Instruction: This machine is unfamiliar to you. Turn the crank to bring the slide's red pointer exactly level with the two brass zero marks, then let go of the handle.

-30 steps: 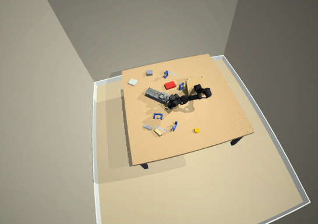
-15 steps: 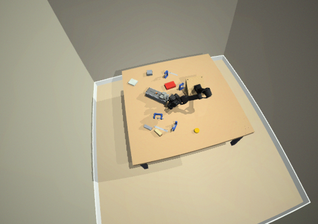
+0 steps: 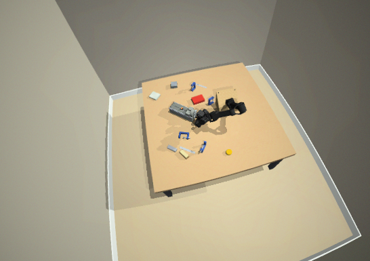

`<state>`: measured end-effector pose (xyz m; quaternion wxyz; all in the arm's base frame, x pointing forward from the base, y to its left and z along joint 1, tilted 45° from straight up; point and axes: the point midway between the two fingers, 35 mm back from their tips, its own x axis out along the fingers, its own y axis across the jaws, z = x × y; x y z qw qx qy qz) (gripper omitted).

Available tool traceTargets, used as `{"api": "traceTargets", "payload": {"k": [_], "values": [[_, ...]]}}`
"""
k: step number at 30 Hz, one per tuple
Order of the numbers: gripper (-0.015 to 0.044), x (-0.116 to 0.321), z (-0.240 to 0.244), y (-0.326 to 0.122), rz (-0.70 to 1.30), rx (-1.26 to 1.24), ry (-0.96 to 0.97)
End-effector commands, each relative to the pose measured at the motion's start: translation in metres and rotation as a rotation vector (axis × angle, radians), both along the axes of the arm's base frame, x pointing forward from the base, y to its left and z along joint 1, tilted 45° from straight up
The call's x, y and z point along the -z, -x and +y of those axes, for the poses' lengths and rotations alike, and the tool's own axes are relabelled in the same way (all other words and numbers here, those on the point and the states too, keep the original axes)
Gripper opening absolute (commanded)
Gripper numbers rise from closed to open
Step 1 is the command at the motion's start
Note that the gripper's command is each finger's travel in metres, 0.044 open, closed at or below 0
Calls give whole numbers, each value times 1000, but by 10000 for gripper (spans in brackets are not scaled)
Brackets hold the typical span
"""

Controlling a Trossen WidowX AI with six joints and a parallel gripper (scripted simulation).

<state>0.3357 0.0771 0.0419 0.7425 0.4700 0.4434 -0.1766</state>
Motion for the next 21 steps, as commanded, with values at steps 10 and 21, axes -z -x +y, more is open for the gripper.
{"api": "traceTargets", "payload": {"k": [10,21], "values": [[368,0,0,0,0,0,0],[440,-23,-24,0,1,0,2]]}}
